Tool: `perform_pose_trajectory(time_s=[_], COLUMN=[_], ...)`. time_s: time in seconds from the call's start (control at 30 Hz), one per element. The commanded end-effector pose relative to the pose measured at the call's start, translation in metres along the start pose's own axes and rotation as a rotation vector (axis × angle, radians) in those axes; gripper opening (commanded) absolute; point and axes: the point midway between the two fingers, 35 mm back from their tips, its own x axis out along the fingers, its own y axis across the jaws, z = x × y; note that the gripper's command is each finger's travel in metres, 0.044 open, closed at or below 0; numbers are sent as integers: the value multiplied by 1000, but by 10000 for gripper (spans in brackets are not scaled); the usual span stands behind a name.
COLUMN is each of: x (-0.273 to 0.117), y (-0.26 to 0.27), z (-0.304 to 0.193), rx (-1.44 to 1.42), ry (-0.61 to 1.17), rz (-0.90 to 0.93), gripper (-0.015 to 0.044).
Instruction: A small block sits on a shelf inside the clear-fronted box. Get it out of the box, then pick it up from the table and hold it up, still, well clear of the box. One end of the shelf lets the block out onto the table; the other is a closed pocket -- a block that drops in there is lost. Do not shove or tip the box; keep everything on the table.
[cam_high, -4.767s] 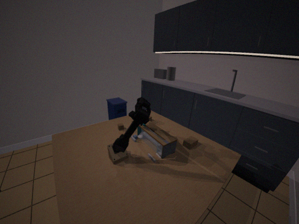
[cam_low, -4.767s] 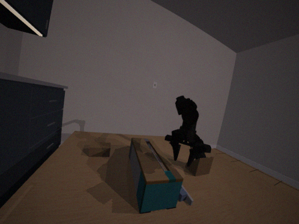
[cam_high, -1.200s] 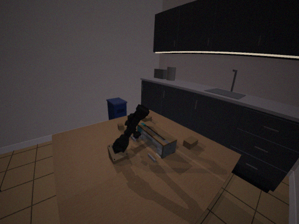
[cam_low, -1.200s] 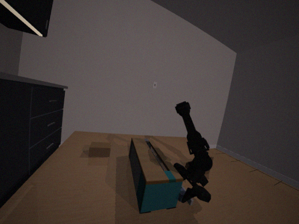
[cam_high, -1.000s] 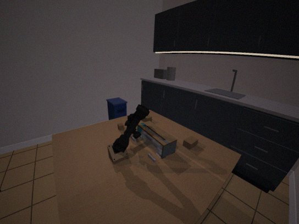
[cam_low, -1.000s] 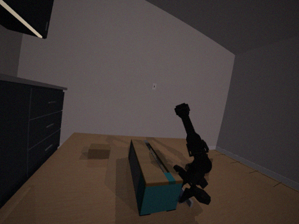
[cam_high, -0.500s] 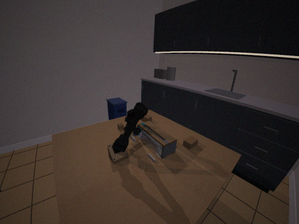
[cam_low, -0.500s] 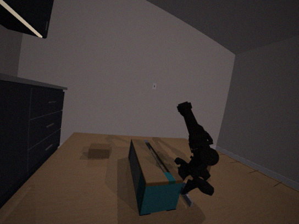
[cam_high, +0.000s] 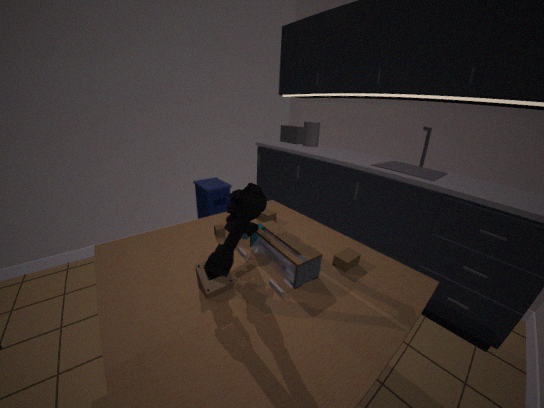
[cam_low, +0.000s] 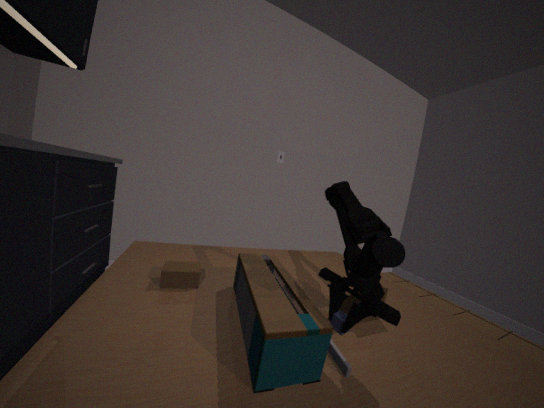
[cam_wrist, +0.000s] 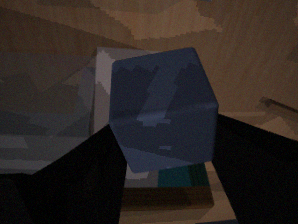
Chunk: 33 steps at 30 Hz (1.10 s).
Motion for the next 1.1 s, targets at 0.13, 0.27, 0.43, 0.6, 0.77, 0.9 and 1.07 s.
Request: perform_pose_trajectory(time_s=[0.13,0.27,0.43,0.6,0.77,0.9,1.07], x=[-43,-64,-72,-72,-72,-72,-72], y=[0,2,2,2,2,2,2], z=[-7,-7,-7,-7,-7,-7,-7], rx=[-217,-331,-375,-375,-375,-375,-375], ry=[37,62,72,72,72,72,72], rz=[-112,-163,-182,-182,-182,-182,-182], gripper=[0,0,0,0,0,0,0])
